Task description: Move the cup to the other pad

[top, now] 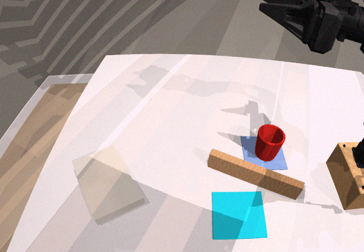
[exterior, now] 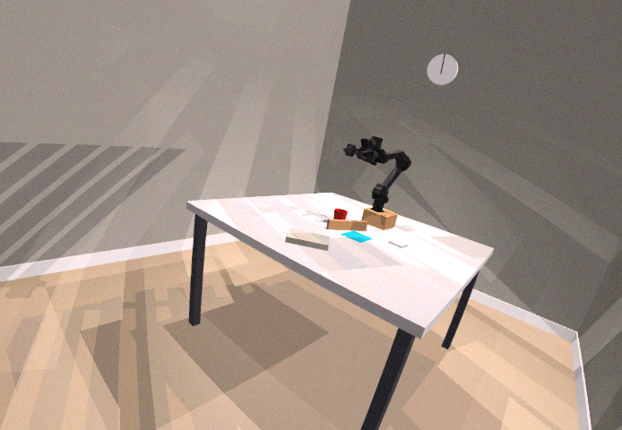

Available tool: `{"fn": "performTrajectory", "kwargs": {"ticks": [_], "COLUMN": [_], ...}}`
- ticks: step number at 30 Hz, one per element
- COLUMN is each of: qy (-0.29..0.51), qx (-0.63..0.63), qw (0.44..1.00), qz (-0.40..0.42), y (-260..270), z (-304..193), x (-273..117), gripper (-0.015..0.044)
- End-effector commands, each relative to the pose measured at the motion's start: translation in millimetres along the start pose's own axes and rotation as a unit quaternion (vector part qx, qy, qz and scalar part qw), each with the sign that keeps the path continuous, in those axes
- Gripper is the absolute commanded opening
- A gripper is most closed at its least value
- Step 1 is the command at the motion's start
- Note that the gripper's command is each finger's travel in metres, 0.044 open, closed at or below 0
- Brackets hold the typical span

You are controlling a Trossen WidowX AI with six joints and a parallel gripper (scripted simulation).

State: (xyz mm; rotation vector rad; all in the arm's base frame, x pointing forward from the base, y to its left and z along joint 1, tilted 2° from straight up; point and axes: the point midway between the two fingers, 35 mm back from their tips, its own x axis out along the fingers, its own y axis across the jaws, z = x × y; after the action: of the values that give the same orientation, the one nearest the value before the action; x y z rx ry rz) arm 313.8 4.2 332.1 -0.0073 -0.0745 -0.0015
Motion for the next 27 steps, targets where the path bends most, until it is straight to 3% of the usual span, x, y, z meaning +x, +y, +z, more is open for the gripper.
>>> {"fn": "performTrajectory", "kwargs": {"ticks": [1,5,9,14,18,27], "qy": [0.009,0.192,0.381,0.535,0.578,0.579], "qx": [-0.008,-0.156,-0.288,-0.382,-0.390,-0.389], "qw": [1.000,0.969,0.874,0.701,0.583,0.578], "qz": [-0.001,0.011,0.090,0.275,0.417,0.424], "y": [-0.6,-14.3,-29.1,-38.4,-38.9,-38.9], "z": [-4.1,-86.9,-171.1,-242.0,-265.4,-266.2], "x": [1.3,11.8,-9.1,-63.6,-106.3,-103.6], "gripper": [0.0374,0.0269,0.0164,0.0148,0.0148,0.0148]}}
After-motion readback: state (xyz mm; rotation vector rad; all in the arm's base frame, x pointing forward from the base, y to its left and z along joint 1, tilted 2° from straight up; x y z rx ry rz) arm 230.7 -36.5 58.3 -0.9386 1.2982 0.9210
